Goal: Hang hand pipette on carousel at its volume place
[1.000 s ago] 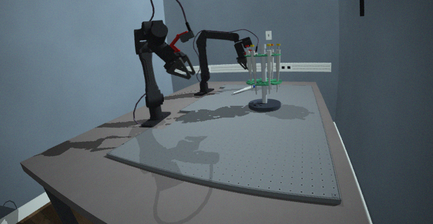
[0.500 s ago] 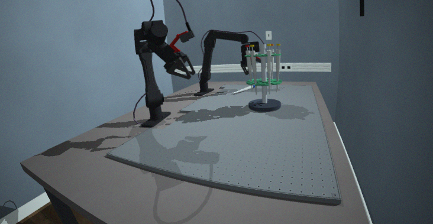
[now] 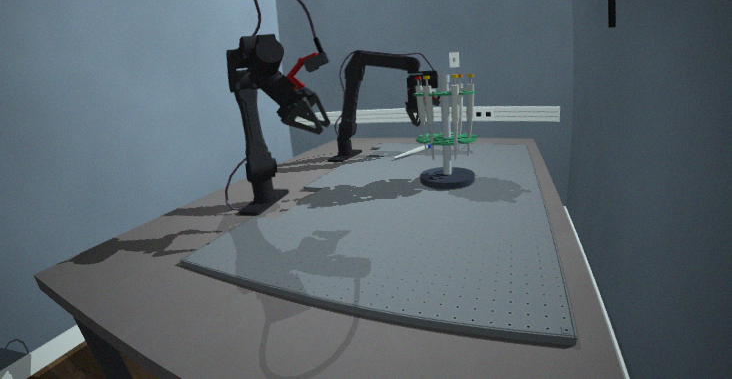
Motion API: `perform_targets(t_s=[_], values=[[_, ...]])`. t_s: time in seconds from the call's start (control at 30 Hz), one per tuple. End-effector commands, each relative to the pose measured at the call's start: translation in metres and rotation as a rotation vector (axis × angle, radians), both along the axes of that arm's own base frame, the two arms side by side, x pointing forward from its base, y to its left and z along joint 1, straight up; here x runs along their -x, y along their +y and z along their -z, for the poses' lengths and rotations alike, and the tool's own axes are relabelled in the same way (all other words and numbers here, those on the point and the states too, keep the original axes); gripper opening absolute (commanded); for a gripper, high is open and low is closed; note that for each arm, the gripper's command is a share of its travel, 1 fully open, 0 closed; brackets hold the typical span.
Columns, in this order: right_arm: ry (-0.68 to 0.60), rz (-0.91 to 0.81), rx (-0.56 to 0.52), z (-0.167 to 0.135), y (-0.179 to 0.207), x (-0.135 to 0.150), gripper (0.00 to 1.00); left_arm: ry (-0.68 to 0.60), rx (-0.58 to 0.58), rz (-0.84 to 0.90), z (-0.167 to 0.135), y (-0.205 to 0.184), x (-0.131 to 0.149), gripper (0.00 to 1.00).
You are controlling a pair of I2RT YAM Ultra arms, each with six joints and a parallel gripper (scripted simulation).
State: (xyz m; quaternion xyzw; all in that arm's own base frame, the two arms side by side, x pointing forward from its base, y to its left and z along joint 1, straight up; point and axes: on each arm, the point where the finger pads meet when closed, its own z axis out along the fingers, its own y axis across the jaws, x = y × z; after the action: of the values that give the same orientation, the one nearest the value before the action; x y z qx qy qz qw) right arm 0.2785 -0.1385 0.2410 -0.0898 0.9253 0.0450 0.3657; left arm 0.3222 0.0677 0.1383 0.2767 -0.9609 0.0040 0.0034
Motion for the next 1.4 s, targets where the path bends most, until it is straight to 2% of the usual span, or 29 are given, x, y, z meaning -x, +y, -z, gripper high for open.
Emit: perform_targets(t_s=[0.0,0.07,0.4,0.47,0.63,0.73,0.77,1.03,1.37], values=[[-0.042,-0.005,0.018,-0.012,-0.004,-0.005,1.0,-0.027,-0.022,-0.18,-0.015,0.006,-0.002,0.54],[-0.042,-0.005,0.018,-0.012,-0.004,-0.005,1.0,-0.026,-0.021,-0.198,-0.015,0.006,-0.002,0.54],[-0.042,-0.005,0.018,-0.012,-0.004,-0.005,1.0,-0.025,-0.018,-0.564,-0.014,0.006,-0.002,0.54],[-0.042,-0.005,0.018,-0.012,-0.004,-0.005,1.0,-0.025,-0.018,-0.564,-0.014,0.006,-0.002,0.54],[-0.042,-0.005,0.018,-0.012,-0.004,-0.005,1.0,-0.026,-0.016,-0.73,-0.015,0.006,-0.002,0.54],[-0.042,-0.005,0.018,-0.012,-0.004,-0.005,1.0,-0.038,-0.014,-0.729,-0.013,0.007,-0.004,0.54],[-0.042,-0.005,0.018,-0.012,-0.004,-0.005,1.0,-0.014,-0.018,-0.729,0.0,0.005,0.001,0.54],[-0.042,-0.005,0.018,-0.012,-0.004,-0.005,1.0,-0.016,-0.017,-0.729,0.015,0.005,0.001,0.54],[-0.042,-0.005,0.018,-0.012,-0.004,-0.005,1.0,0.014,-0.022,-0.725,0.051,0.005,0.002,0.54]])
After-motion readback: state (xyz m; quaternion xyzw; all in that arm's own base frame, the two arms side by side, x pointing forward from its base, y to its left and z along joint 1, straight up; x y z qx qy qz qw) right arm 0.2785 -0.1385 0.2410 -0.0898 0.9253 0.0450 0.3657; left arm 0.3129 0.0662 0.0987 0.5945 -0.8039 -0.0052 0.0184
